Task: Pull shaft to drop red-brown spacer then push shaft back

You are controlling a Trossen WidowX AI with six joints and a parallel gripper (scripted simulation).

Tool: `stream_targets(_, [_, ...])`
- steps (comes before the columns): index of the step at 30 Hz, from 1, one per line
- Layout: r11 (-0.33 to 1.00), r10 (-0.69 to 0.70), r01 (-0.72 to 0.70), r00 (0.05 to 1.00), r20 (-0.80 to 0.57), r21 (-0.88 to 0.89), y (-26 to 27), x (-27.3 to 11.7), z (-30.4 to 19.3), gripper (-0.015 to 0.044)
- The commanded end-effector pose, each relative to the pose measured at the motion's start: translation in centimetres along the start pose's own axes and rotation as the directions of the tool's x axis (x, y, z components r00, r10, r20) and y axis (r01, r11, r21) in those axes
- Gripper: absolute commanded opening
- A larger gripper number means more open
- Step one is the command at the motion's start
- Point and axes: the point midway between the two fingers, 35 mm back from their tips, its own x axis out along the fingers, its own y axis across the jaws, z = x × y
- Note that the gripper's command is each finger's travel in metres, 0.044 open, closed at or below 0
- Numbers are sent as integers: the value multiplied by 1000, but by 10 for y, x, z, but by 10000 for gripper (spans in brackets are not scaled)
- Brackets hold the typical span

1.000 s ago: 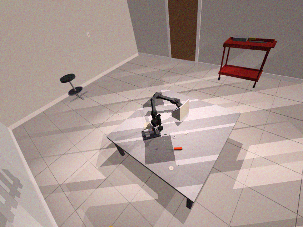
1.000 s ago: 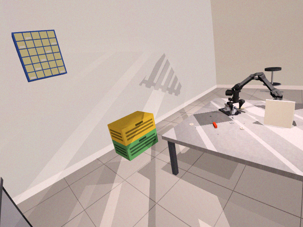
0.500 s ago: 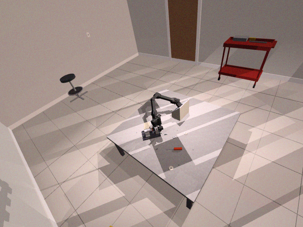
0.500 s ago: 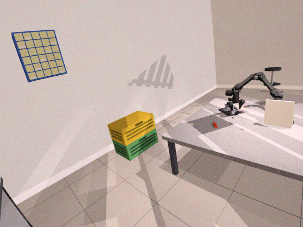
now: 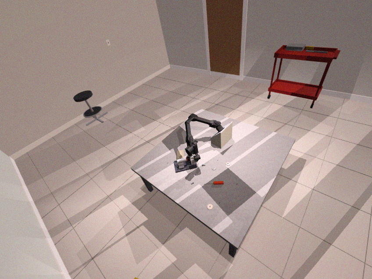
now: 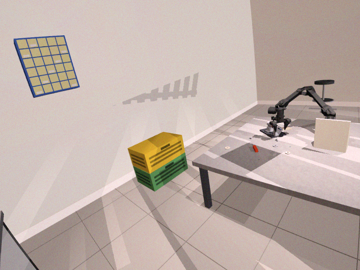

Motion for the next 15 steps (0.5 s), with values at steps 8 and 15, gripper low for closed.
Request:
stream_targets(8, [1000,-4,4,1000,3,-5,0,9,0,440])
stream_targets(15, [1000,-5,5,1000,3,-5,-1,18,0,440])
